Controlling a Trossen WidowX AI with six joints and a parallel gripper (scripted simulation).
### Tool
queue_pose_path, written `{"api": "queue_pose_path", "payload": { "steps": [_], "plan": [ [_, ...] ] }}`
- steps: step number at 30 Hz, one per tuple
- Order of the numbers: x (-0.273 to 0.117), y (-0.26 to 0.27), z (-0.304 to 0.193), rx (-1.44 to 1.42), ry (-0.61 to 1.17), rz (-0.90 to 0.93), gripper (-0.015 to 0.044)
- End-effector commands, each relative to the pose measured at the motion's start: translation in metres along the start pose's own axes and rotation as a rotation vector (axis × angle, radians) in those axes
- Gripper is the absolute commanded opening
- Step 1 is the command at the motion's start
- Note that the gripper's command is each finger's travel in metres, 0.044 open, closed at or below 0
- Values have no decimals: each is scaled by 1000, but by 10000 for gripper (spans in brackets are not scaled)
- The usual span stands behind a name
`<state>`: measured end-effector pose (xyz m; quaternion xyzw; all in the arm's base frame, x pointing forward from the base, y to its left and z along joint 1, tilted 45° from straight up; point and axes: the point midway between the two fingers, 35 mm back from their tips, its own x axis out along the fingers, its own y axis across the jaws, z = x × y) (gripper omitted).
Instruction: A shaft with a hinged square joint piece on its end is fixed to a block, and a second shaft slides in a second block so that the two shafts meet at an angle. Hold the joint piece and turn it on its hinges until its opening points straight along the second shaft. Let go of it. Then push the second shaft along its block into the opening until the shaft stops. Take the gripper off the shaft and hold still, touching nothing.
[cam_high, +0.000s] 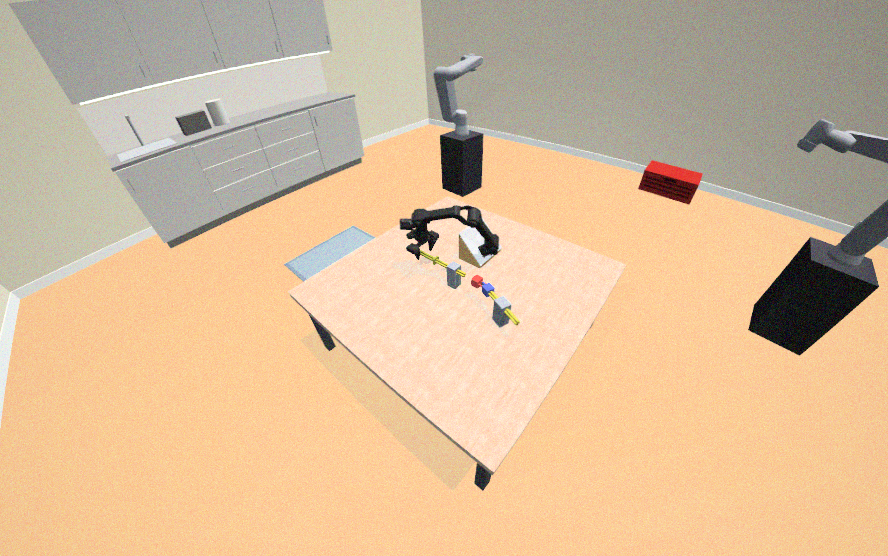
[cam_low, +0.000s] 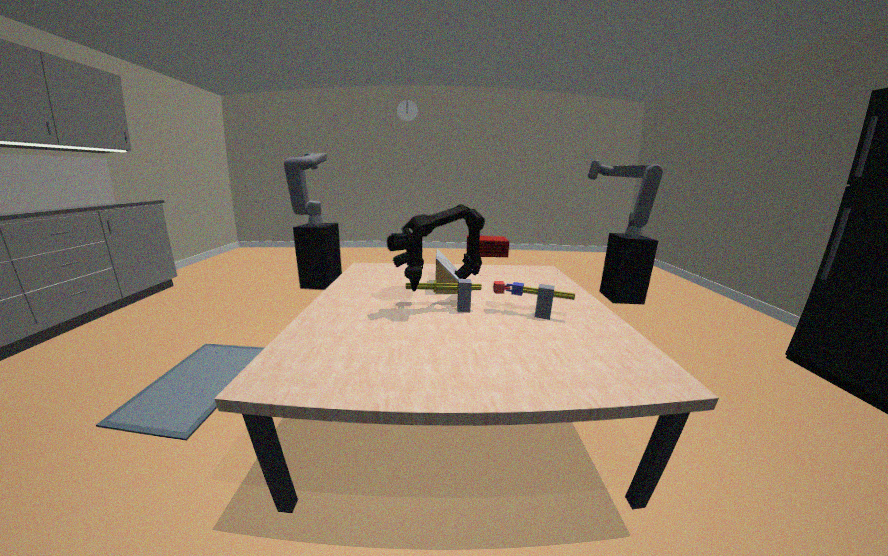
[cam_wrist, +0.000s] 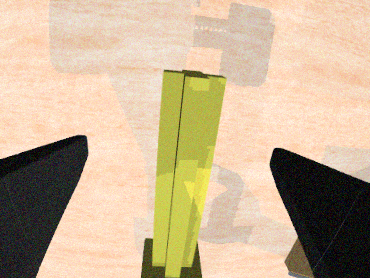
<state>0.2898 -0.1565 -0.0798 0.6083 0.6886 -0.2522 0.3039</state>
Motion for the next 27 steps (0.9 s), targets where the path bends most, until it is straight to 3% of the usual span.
{"api": "queue_pose_path", "payload": {
  "steps": [1, 17, 27],
  "plan": [
    [7, -1, -1, 11, 7, -1, 440],
    [30, 0, -2, 11, 7, -1, 440],
    [30, 0, -2, 11, 7, -1, 177]
  ]
}}
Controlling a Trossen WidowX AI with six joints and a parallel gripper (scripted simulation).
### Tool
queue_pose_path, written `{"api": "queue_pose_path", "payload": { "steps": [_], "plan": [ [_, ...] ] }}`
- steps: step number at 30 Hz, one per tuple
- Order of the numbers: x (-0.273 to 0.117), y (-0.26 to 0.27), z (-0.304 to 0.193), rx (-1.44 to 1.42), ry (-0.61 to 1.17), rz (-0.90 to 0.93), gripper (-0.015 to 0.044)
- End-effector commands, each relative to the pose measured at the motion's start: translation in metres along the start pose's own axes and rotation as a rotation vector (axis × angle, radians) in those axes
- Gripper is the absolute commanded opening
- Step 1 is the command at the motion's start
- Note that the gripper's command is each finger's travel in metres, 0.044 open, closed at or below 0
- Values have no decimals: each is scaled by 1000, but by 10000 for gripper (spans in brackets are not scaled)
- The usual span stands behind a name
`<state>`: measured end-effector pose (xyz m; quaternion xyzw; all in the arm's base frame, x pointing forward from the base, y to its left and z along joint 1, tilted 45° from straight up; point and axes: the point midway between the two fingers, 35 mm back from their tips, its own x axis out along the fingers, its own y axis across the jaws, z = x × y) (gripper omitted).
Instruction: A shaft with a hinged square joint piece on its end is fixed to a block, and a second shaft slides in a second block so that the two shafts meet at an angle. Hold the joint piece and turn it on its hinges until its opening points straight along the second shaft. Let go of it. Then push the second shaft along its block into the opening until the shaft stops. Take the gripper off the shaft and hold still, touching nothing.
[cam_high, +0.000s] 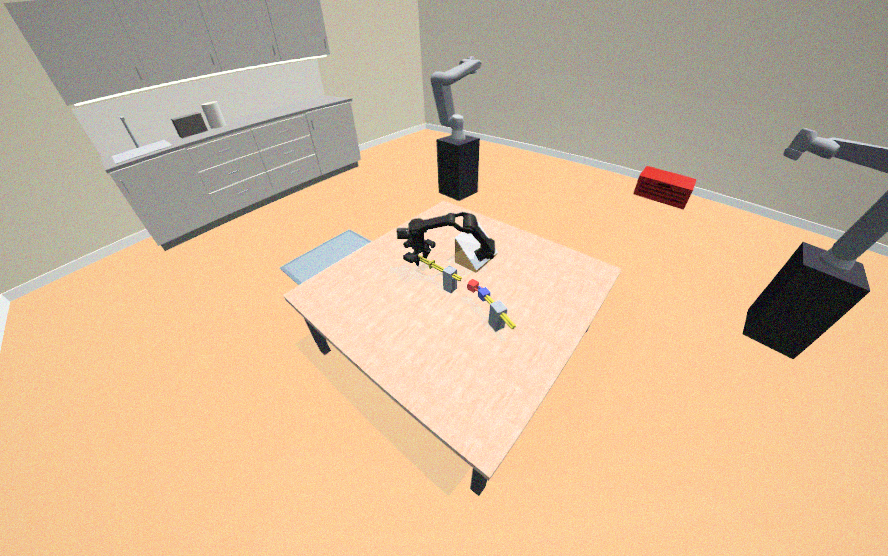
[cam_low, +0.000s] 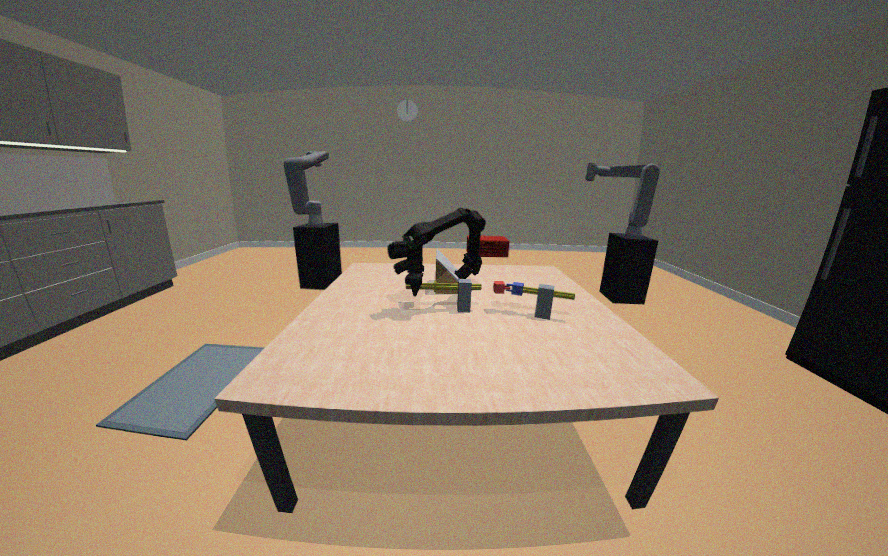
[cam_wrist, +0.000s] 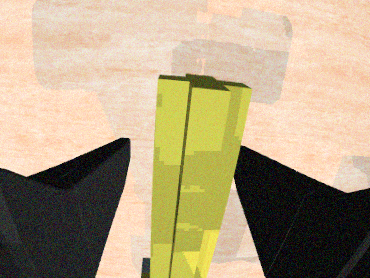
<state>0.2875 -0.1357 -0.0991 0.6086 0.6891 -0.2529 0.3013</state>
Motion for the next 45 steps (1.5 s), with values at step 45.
{"api": "queue_pose_path", "payload": {
  "steps": [45],
  "plan": [
    [1, 0, 0, 3, 2, 0, 67]
  ]
}}
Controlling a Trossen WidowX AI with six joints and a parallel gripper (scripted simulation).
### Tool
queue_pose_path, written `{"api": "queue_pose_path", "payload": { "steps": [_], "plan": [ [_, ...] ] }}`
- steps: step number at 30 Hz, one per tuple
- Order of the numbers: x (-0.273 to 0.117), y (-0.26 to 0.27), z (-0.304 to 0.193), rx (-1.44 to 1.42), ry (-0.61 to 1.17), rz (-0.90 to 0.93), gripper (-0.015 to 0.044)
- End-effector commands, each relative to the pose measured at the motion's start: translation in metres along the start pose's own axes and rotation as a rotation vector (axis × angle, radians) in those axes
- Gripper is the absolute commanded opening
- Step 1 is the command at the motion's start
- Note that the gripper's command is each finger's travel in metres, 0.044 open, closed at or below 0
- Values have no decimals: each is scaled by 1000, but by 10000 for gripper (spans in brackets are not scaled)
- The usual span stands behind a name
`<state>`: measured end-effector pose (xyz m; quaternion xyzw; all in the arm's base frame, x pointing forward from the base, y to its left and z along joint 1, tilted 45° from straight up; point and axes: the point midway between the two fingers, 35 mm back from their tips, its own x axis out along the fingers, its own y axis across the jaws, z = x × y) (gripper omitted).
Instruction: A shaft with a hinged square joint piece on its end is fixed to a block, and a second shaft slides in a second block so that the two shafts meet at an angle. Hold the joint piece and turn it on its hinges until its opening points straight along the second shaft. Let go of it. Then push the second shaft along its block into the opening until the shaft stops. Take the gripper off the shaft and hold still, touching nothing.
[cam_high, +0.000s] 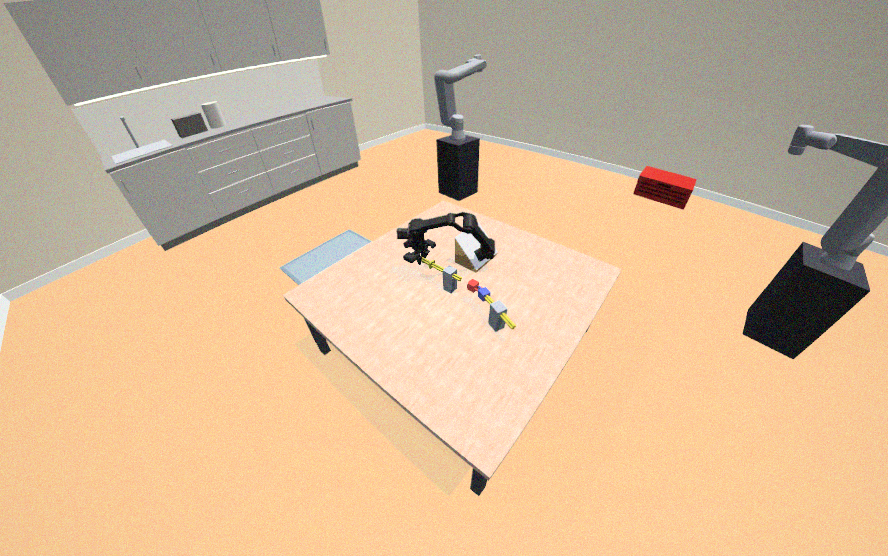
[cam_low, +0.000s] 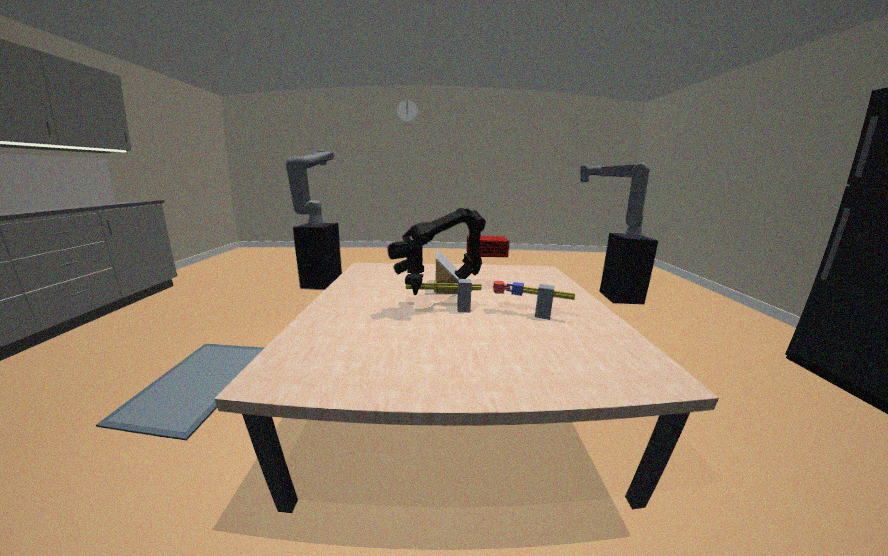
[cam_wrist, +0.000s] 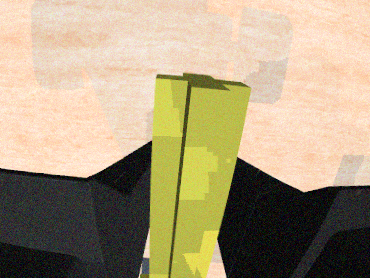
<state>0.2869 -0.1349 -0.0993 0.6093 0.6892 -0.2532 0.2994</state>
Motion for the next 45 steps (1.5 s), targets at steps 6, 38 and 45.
{"api": "queue_pose_path", "payload": {
  "steps": [6, 38, 45],
  "plan": [
    [0, 0, 0, 0, 0, 0, 67],
    [0, 0, -1, 0, 0, 0, 0],
    [1, 0, -9, 2, 1, 4, 0]
  ]
}}
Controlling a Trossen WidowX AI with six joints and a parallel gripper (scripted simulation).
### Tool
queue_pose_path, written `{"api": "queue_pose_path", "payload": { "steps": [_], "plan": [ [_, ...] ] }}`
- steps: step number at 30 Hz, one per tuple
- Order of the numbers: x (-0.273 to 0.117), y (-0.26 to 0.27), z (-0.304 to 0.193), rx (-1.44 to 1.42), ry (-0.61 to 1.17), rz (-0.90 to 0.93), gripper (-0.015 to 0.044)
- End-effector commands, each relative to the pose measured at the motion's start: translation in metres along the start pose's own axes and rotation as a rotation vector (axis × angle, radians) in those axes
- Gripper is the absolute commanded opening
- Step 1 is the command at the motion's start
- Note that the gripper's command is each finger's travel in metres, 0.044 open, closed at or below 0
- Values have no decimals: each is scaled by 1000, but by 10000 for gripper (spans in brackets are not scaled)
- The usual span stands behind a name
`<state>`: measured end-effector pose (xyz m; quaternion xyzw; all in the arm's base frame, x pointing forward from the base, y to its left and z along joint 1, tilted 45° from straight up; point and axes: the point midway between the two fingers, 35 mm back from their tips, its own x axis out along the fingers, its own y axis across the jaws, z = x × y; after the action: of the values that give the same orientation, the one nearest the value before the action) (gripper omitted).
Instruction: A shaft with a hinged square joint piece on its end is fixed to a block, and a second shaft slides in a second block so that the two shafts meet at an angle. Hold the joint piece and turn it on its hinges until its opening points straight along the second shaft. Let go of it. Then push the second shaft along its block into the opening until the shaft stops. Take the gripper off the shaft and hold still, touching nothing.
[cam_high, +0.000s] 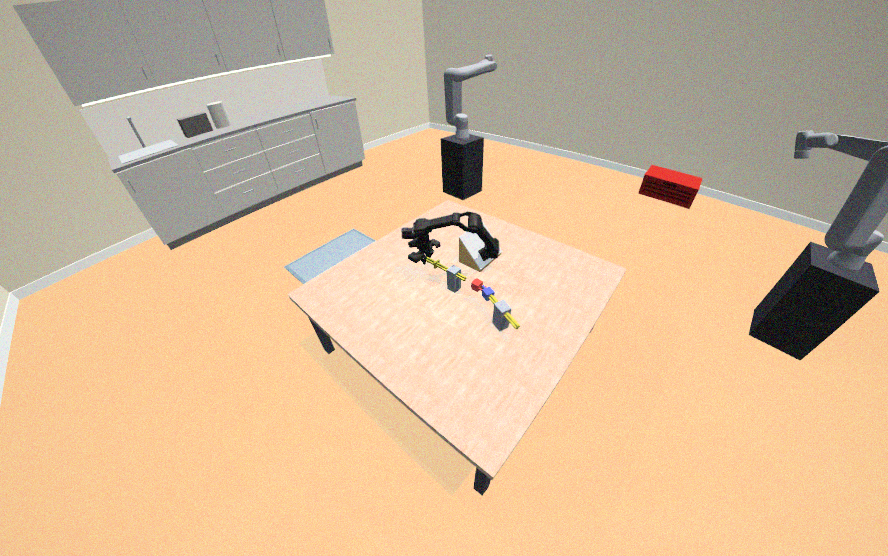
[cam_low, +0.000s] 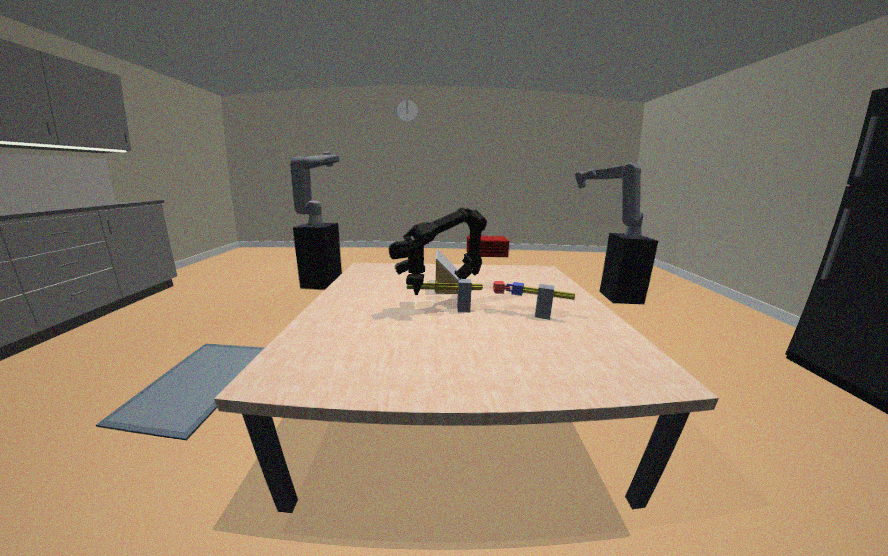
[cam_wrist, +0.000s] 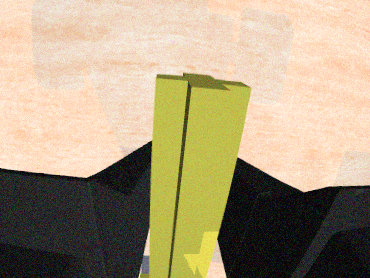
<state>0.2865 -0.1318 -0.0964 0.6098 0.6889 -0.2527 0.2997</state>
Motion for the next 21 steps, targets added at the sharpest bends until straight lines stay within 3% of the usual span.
{"api": "queue_pose_path", "payload": {
  "steps": [1, 21],
  "plan": [
    [1, 0, -7, 3, 1, 3, 0],
    [1, 0, -37, 5, 4, 5, 0]
  ]
}}
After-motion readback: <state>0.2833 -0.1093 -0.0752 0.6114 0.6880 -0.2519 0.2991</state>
